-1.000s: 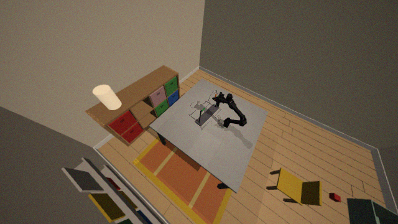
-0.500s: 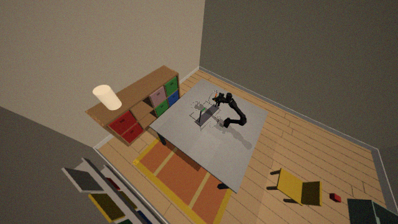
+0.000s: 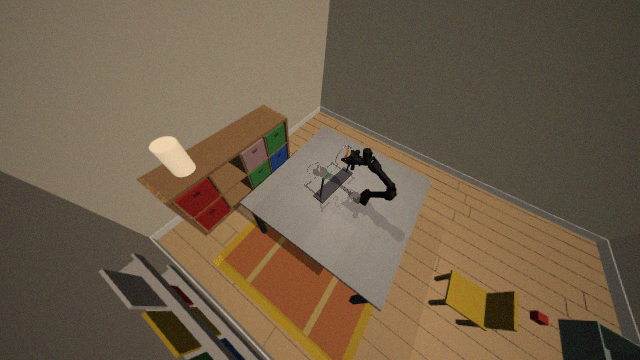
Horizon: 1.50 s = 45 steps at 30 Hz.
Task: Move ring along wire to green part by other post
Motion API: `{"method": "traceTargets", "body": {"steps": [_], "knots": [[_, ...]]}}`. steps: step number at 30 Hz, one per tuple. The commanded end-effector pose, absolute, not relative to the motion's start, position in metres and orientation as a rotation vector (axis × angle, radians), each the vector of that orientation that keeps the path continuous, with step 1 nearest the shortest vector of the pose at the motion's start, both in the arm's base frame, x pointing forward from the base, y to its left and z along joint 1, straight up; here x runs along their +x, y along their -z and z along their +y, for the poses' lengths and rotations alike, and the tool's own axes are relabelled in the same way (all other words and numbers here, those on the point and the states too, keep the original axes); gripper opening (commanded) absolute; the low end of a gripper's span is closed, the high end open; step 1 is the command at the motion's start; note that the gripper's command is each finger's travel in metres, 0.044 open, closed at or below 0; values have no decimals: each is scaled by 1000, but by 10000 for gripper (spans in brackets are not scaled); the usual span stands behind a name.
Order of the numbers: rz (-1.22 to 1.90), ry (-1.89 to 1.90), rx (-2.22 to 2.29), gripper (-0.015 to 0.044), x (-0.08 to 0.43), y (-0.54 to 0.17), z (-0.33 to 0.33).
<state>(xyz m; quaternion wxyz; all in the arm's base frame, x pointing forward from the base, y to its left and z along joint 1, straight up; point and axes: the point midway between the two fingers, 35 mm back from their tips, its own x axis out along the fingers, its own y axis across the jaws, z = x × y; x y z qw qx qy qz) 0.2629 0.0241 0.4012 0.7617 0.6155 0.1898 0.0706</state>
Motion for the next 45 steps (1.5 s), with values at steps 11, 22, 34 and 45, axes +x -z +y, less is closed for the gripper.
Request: {"method": "traceTargets", "body": {"steps": [11, 22, 34, 45], "knots": [[432, -98, 1167, -150, 263, -397, 23], [445, -55, 1034, -150, 263, -394, 22], [456, -9, 888, -150, 263, -391, 20], [464, 32, 755, -150, 263, -388, 17]]}}
